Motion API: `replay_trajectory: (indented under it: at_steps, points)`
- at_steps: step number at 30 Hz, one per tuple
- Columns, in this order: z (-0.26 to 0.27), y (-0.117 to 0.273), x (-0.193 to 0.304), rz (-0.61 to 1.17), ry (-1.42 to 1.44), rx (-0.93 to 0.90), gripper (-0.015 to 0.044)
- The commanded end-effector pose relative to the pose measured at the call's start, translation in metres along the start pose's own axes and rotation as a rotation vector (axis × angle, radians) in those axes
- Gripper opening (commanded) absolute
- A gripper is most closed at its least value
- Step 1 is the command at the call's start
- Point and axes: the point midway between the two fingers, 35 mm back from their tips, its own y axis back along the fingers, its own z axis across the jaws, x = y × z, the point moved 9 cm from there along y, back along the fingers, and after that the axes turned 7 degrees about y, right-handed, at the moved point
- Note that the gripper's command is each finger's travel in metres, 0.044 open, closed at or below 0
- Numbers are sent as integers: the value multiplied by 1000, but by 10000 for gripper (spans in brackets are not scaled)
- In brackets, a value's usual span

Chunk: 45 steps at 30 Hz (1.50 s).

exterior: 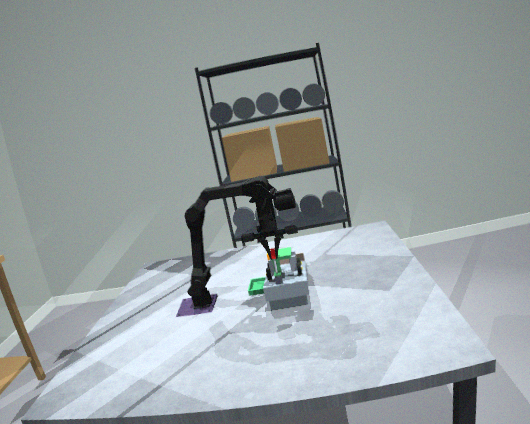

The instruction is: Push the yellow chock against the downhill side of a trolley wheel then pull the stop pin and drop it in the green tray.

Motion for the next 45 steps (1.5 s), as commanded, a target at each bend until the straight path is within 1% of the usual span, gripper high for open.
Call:
replay_trajectory:
  at_steps: [1,25,31,45]
  points:
    - [4,0,1,2,7,-2,0]
    - [83,-4,-7,2,9,-9,0]
    - [82,-3,-12,1,9,-9,0]
    - [74,2,-63,-4,9,-8,0]
